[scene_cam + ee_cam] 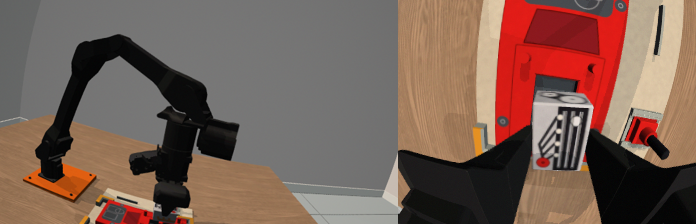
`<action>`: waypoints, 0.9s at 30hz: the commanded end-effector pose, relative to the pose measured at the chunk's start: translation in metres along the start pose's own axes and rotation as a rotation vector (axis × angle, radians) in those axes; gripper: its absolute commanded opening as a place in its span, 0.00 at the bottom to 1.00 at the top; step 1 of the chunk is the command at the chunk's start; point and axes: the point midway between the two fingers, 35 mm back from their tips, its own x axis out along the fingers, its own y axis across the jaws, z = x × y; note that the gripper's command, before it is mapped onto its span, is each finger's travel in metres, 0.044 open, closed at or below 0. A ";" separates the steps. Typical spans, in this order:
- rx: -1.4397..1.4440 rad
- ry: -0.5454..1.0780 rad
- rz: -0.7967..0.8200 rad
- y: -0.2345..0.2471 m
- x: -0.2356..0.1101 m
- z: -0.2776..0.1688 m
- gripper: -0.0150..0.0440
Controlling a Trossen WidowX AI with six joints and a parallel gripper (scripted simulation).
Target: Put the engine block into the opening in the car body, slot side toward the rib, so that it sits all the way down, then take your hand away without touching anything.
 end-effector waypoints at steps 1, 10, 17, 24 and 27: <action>0.090 0.001 0.005 0.003 0.001 0.004 0.30; 0.179 0.002 0.005 0.002 0.001 0.004 0.52; 0.174 0.002 0.005 0.002 0.001 0.004 0.52; 0.037 0.001 0.005 0.002 0.001 0.004 0.52; -0.048 0.001 0.005 0.002 0.001 0.004 0.52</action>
